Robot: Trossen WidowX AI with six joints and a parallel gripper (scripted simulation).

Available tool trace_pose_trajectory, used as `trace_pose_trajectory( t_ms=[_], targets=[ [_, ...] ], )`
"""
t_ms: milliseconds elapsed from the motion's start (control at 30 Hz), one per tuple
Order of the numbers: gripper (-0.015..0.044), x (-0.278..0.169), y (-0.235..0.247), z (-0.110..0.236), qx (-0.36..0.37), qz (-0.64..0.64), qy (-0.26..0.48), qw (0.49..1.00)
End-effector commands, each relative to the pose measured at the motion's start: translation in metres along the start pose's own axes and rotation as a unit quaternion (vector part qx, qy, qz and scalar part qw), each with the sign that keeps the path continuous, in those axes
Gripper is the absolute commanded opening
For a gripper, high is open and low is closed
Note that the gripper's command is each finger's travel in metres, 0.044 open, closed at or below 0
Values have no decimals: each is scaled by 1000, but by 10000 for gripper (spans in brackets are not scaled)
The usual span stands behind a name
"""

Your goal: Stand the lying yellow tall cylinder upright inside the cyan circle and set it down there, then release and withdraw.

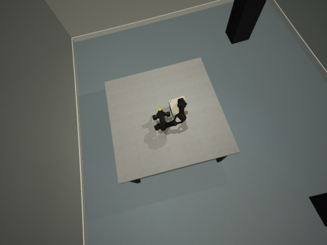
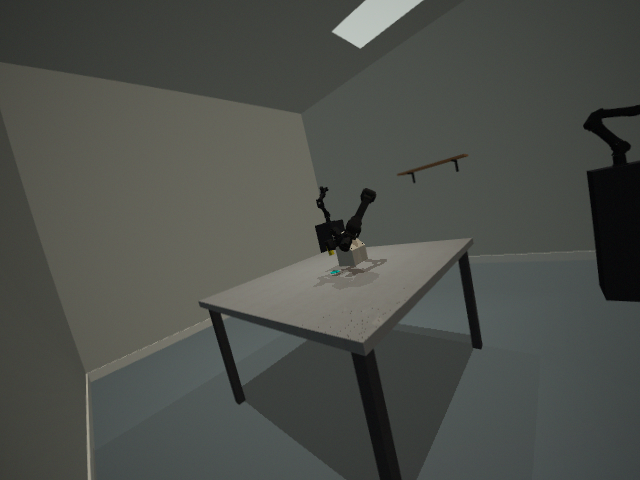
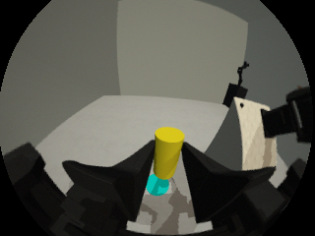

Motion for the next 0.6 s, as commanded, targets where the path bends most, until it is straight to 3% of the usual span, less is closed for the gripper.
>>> trace_pose_trajectory(
  t_ms=[0, 567],
  targets=[
    [105, 0, 2, 3, 11, -4, -10, 1000],
    [105, 0, 2, 4, 13, -5, -12, 1000]
  ],
)
Point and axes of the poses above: the point midway between the two fingers, 35 mm back from their tips, its own z axis back along the fingers, its own y axis across the jaws, x = y × z, the point moved 3 cm from there along z, back along the fingers, and after that the axes turned 5 degrees about -z, right-handed, at the moved point
